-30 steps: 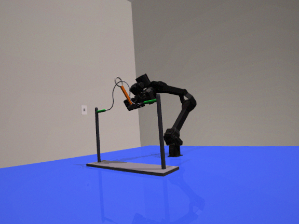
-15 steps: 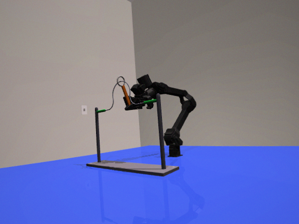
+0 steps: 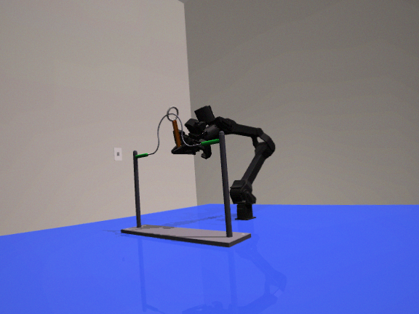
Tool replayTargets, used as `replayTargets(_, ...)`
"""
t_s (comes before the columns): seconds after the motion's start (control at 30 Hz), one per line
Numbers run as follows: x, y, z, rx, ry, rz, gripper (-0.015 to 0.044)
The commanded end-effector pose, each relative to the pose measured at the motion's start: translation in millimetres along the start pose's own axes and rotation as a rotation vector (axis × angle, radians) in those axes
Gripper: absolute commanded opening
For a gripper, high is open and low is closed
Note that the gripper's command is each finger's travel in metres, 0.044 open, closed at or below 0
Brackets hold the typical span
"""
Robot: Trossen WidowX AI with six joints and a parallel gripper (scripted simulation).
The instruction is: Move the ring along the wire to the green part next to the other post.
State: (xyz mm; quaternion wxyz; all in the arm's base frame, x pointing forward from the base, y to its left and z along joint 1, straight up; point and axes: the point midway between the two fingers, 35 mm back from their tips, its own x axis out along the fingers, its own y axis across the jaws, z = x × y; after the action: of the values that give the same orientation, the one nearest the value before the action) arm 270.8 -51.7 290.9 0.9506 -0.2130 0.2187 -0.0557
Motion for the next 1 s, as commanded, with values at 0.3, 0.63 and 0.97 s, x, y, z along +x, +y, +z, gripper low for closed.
replayTargets(0.3, -0.2, -13.0, 0.0, -0.208, -0.028, -0.124, -0.015)
replayTargets(0.63, -0.6, -22.1, 2.5, -0.357, -0.048, -0.209, -0.015)
replayTargets(0.97, -1.7, -30.7, 6.3, -0.506, -0.067, -0.294, -0.015)
